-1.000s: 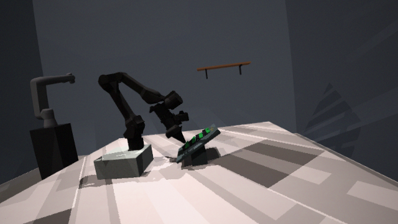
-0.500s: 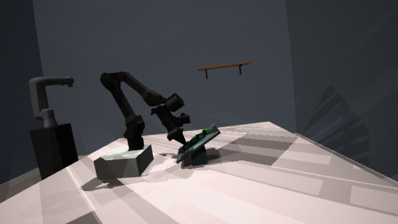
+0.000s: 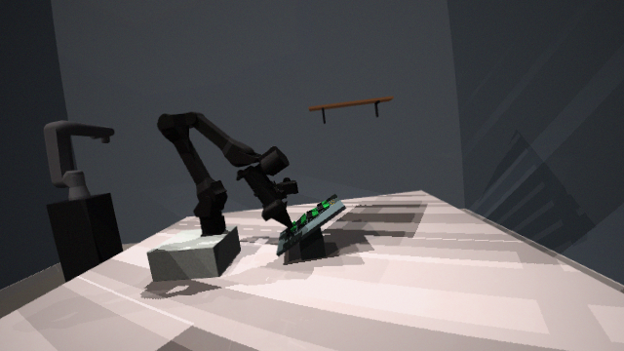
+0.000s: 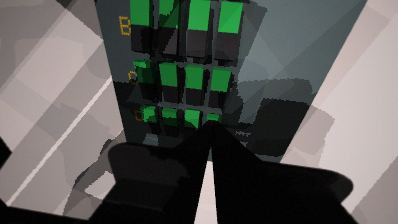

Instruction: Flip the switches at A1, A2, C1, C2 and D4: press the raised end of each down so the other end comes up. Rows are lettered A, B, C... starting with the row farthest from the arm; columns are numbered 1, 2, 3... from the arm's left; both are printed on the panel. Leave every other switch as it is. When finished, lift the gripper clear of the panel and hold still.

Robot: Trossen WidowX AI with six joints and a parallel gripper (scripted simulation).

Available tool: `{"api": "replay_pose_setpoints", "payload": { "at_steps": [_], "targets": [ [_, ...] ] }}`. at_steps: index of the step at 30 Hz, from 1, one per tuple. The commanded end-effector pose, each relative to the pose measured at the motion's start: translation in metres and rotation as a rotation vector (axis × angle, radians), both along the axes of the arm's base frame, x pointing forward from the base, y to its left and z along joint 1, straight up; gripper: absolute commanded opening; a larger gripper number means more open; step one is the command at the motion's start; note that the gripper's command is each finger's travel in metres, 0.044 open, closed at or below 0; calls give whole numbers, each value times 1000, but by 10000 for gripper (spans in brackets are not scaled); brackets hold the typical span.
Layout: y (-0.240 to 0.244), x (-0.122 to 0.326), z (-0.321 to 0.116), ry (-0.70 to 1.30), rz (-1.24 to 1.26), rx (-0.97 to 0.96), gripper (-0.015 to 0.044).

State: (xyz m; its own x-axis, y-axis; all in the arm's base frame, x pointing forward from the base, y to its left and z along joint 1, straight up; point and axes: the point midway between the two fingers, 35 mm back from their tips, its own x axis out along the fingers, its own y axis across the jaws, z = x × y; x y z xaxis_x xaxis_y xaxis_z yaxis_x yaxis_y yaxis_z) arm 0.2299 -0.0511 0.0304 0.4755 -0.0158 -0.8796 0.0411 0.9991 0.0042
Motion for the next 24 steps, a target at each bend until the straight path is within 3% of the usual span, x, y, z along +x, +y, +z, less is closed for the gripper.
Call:
{"api": "replay_pose_setpoints", "payload": {
  "at_steps": [1, 24],
  "targets": [
    [-1, 0, 0, 0, -7, -1, 0],
    [-1, 1, -3, 0, -7, -1, 0]
  ]
}}
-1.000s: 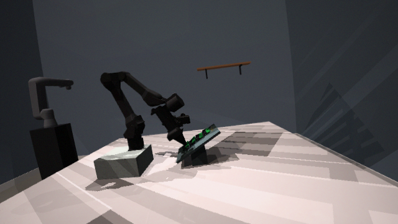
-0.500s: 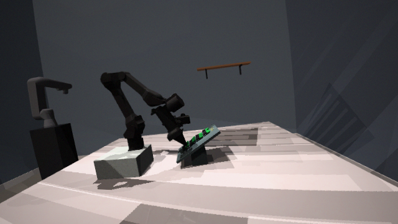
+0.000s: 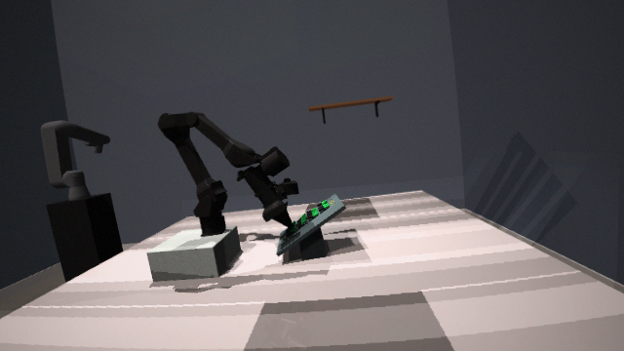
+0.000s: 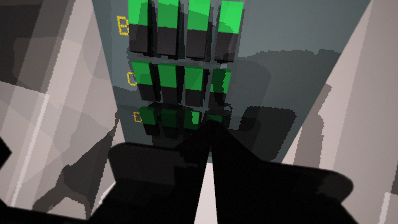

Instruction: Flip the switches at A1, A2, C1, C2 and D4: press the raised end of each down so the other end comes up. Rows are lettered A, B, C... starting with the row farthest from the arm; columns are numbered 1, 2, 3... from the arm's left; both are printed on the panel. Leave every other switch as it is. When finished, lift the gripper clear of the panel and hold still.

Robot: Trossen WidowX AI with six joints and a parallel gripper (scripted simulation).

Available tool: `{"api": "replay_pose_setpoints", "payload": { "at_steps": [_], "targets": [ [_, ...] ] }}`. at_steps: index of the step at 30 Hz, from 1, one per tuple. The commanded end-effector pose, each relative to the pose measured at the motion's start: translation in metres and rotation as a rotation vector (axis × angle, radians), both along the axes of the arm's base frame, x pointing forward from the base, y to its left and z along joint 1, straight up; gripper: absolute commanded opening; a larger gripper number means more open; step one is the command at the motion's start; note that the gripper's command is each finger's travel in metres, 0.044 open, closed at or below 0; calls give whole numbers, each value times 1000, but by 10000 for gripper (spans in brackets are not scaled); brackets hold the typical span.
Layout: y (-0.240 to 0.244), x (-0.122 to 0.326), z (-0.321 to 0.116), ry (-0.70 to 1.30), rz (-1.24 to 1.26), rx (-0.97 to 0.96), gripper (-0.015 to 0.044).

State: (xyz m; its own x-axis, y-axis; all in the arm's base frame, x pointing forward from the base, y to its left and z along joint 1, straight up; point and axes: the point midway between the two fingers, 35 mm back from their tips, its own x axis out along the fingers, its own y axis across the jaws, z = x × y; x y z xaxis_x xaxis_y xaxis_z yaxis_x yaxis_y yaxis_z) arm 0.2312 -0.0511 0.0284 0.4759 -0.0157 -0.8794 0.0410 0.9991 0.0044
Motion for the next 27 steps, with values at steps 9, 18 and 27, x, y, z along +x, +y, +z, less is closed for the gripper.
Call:
{"api": "replay_pose_setpoints", "payload": {
  "at_steps": [9, 18, 27],
  "targets": [
    [-1, 1, -2, 1, -7, -1, 0],
    [-1, 1, -3, 1, -7, -1, 0],
    [-1, -3, 9, -5, -1, -1, 0]
  ]
}}
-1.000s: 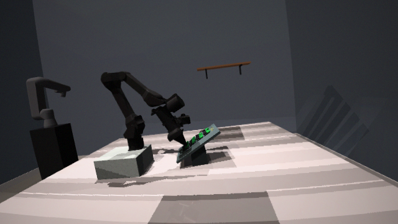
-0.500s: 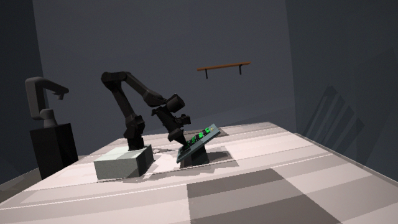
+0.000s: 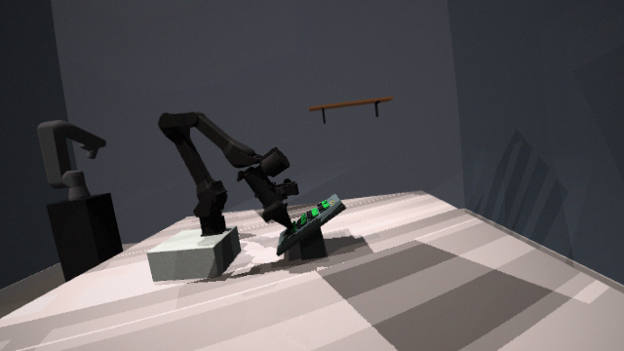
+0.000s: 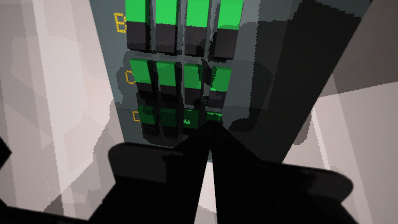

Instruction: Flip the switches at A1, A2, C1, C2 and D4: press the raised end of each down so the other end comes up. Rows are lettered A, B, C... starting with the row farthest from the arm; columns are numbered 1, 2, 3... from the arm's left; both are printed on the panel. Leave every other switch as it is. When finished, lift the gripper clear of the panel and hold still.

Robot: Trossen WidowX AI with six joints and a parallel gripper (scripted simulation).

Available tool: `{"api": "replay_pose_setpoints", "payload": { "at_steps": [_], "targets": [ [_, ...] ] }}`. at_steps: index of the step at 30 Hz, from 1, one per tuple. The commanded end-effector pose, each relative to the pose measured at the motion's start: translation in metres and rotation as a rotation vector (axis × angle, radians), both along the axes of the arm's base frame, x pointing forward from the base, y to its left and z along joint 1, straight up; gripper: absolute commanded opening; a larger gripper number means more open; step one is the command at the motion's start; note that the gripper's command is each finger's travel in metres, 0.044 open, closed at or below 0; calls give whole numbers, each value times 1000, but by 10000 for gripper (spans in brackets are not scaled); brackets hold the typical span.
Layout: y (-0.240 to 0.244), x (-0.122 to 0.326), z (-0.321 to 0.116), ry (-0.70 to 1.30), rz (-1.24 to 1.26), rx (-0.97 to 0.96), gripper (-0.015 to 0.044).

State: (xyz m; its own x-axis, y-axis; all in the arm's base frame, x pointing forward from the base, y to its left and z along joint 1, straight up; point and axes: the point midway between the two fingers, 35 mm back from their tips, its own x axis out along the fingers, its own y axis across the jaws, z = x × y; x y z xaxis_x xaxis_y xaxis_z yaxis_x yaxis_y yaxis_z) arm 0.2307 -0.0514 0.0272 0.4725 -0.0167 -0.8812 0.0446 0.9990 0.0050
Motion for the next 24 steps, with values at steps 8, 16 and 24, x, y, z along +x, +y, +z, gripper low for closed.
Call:
{"api": "replay_pose_setpoints", "payload": {
  "at_steps": [8, 16, 24],
  "targets": [
    [1, -31, 54, -27, -4, -3, 0],
    [22, 1, 78, -27, -3, -1, 0],
    [30, 11, 86, -31, -4, 0, 0]
  ]
}}
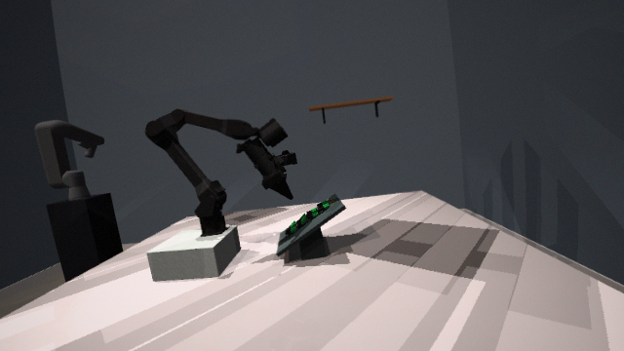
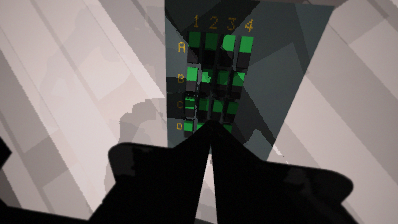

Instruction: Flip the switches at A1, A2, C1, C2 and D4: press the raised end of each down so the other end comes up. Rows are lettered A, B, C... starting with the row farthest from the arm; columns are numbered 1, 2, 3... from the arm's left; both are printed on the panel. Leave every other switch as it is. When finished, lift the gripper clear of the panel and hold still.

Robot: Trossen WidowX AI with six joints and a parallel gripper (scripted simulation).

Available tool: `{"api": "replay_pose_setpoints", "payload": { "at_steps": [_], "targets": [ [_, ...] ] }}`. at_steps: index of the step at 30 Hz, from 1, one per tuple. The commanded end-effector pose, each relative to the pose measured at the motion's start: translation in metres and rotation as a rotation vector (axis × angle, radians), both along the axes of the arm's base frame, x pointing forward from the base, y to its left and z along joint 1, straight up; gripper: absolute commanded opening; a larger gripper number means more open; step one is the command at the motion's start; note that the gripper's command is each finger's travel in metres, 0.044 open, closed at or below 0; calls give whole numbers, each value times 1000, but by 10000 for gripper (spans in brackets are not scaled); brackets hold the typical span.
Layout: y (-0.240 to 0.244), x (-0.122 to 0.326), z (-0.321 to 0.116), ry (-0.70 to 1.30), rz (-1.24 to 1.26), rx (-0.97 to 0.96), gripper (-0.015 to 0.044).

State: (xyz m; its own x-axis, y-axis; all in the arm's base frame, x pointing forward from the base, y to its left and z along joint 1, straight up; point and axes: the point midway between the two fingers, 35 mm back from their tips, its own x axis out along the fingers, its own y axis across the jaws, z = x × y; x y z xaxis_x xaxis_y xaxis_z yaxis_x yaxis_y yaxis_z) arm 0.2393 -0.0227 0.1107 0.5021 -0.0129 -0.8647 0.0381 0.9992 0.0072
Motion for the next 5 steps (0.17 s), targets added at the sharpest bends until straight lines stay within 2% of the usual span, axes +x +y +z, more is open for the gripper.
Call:
{"api": "replay_pose_setpoints", "payload": {
  "at_steps": [1, 5],
  "targets": [
    [2, 3, 2, 3, -10, 0, 0],
    [2, 3, 2, 3, -10, 0, 0]
  ]
}}
